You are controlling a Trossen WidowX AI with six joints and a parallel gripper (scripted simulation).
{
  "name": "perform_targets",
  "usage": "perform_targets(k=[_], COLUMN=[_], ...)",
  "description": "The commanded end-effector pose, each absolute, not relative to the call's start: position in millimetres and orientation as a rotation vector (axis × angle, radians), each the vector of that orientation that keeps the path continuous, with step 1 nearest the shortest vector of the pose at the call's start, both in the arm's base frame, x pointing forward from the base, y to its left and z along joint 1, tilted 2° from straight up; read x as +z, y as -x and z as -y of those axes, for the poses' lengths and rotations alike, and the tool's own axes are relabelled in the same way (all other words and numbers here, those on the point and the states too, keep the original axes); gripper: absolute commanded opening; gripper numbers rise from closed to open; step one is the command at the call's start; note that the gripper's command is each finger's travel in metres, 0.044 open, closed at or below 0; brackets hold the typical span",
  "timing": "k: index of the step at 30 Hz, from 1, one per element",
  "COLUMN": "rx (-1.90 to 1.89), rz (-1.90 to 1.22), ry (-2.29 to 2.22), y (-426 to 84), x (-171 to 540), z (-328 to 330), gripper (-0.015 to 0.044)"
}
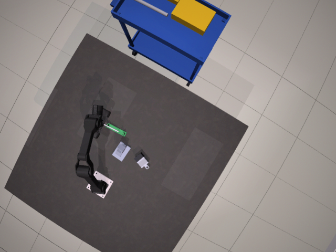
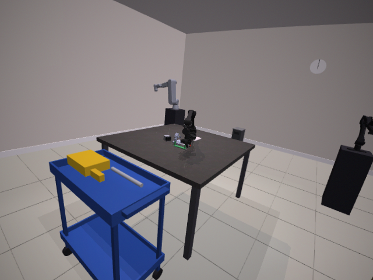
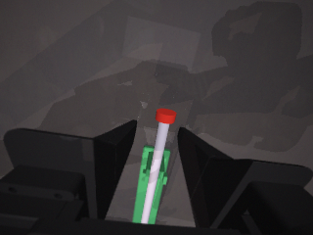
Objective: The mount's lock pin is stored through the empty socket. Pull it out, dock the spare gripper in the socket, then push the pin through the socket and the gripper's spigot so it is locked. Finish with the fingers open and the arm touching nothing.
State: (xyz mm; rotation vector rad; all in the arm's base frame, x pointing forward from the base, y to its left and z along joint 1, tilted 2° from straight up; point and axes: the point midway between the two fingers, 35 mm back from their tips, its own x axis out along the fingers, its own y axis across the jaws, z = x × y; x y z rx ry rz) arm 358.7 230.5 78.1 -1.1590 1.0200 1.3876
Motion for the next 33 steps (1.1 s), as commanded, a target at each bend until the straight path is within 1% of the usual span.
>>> perform_targets(k=[1,25,30,33], rx=[1.386,1.395,1.396,1.376], rz=[-1.016,-1.038,-1.039,-1.021], ry=[1.160,1.156,1.156,1.176], y=[-358.6,-351.9,-352.4,-356.3], x=[88.5,147.6,139.6,156.5], z=[-230.6,-226.9,-227.0,-209.0], gripper=[0.0200,0.0200,0.0331,0.0253])
